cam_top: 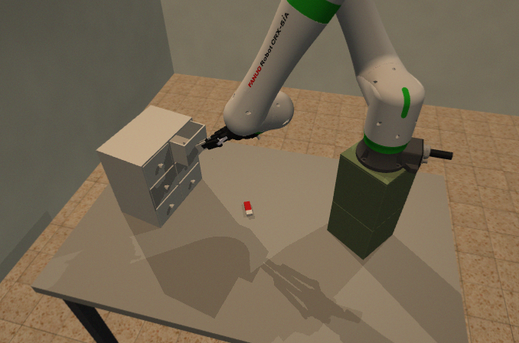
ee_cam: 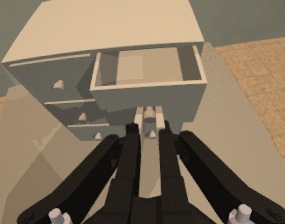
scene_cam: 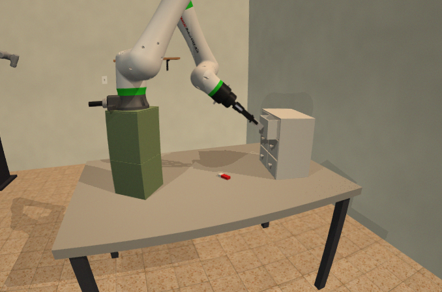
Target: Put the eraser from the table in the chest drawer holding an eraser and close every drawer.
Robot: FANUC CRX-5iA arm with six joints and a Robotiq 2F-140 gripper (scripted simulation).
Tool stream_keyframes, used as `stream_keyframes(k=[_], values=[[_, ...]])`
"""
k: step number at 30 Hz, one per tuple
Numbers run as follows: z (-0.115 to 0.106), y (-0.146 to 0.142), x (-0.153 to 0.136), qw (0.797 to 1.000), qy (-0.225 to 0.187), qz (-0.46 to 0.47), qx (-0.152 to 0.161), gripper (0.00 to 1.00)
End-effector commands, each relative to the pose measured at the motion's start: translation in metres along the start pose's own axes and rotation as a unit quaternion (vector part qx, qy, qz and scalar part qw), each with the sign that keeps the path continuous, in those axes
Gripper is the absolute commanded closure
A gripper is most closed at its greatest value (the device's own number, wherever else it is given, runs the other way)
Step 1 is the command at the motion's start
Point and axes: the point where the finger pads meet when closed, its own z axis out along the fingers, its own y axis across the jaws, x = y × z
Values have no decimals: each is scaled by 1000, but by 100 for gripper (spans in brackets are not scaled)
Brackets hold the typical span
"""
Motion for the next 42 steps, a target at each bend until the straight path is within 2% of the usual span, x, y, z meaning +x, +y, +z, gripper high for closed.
stream_keyframes(k=[1,35,42], values=[[-2,0,-1,1000,0,0,0,92],[-7,0,-6,1000,0,0,0,92],[-7,0,-6,1000,0,0,0,82]])
